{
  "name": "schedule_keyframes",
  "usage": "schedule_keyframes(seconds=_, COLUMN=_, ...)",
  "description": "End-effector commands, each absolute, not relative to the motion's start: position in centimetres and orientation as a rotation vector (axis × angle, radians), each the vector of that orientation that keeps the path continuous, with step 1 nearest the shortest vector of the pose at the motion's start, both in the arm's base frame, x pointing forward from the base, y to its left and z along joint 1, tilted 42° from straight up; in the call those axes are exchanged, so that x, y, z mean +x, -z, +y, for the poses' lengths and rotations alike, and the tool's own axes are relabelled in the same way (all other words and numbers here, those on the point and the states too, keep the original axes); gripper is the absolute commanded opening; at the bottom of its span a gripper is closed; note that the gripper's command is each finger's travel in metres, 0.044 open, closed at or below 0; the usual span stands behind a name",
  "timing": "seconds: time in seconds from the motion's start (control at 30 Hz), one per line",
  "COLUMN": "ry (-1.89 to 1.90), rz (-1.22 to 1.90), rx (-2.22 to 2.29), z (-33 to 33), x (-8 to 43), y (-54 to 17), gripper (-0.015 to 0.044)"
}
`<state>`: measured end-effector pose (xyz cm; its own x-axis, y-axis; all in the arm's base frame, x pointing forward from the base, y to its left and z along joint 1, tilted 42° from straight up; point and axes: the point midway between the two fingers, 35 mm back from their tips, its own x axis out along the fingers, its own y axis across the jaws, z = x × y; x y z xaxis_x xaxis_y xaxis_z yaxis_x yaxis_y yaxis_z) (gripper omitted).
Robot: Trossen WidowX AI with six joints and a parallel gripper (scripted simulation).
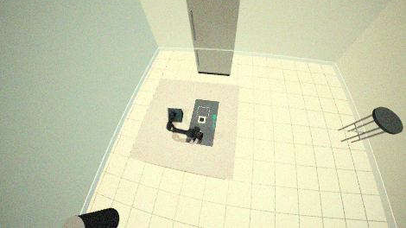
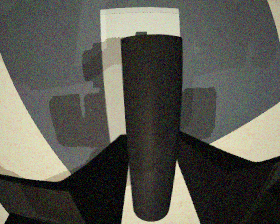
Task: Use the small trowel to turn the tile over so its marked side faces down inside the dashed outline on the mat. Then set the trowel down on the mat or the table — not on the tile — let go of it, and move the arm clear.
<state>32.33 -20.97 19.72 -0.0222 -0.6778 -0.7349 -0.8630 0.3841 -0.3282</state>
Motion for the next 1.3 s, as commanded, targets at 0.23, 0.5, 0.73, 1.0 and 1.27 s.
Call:
schedule_keyframes(seconds=0.23, ry=-0.552, rz=1.772, rx=-1.568, z=-21.01, x=32.27, y=-19.69, gripper=0.0130)
schedule_keyframes(seconds=0.5, ry=-0.789, rz=1.757, rx=-1.728, z=-21.01, x=32.27, y=-19.69, gripper=0.0130)
schedule_keyframes(seconds=0.73, ry=-0.999, rz=1.726, rx=-1.858, z=-21.00, x=32.27, y=-19.69, gripper=0.0130)
schedule_keyframes(seconds=1.0, ry=-1.020, rz=1.722, rx=-1.870, z=-21.00, x=32.27, y=-19.69, gripper=0.0209)
schedule_keyframes(seconds=1.27, ry=-1.020, rz=1.722, rx=-1.870, z=-21.00, x=32.27, y=-19.69, gripper=0.0270)
